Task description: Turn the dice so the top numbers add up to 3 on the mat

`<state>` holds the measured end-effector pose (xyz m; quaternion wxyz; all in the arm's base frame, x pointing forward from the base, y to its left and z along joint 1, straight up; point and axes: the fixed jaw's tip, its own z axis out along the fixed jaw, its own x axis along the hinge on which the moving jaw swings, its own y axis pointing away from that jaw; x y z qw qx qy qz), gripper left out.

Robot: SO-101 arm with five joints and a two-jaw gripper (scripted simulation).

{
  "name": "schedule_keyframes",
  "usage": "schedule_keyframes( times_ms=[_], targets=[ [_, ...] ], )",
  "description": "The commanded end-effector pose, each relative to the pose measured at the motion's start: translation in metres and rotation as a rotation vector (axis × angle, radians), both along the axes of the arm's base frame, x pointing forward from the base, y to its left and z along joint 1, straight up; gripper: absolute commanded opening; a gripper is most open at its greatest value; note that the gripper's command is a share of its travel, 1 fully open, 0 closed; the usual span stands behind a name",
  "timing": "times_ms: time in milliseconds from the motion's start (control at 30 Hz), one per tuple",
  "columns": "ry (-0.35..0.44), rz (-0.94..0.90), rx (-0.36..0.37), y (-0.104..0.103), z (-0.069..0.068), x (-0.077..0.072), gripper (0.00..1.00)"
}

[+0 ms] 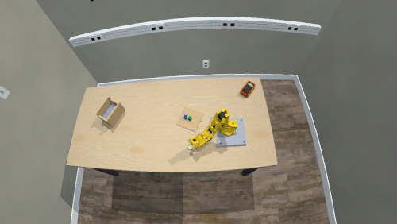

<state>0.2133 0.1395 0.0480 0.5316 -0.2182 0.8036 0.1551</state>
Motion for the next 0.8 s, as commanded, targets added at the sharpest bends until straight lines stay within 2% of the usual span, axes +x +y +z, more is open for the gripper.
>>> schedule_keyframes(
  times_ms=[0,733,767],
  targets=[
    [-0.011,0.012,-0.003,0.0005,-0.0025,-0.0032,0.0],
    [-0.012,0.012,-0.003,0.0005,-0.0025,-0.0032,0.0],
    [-0.012,0.02,-0.024,-0.0023,-0.0059,-0.0077,0.0]
  ],
)
